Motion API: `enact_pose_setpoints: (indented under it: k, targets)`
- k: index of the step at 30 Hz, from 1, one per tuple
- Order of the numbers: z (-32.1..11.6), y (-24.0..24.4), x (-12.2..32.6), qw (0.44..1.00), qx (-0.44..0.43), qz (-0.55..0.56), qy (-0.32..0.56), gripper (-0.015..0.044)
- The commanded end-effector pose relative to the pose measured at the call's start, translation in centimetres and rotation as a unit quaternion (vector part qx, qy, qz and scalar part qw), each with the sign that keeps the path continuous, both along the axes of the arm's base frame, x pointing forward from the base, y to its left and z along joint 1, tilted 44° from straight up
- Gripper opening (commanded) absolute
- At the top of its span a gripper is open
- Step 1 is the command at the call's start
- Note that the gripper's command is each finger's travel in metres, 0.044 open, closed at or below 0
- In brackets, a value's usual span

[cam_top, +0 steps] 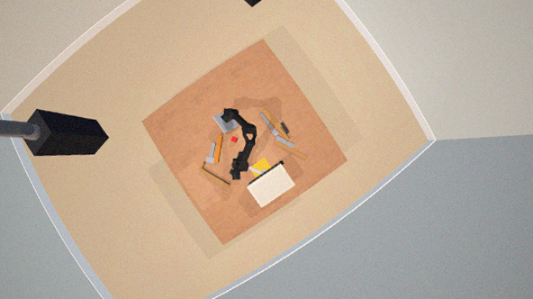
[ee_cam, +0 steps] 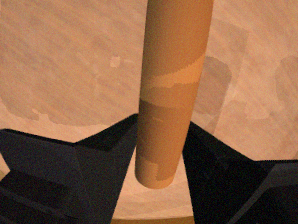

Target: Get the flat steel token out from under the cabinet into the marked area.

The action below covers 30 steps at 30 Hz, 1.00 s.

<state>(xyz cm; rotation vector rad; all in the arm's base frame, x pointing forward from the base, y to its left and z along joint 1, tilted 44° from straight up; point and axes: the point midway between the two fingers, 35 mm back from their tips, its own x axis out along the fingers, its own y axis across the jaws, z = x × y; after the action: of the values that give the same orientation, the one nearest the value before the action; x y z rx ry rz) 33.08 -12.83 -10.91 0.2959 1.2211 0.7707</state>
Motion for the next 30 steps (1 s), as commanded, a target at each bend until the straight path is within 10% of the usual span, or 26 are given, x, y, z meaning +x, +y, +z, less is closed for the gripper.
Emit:
enact_pose_setpoints:
  k: [1, 30]
  targets:
    - [0.3, 0.5, -0.2, 1.000, 0.005, -0.001, -0.001, 0.0000]
    - [0.5, 1.3, -2.3, 1.000, 0.005, -0.001, 0.000, 0.0000]
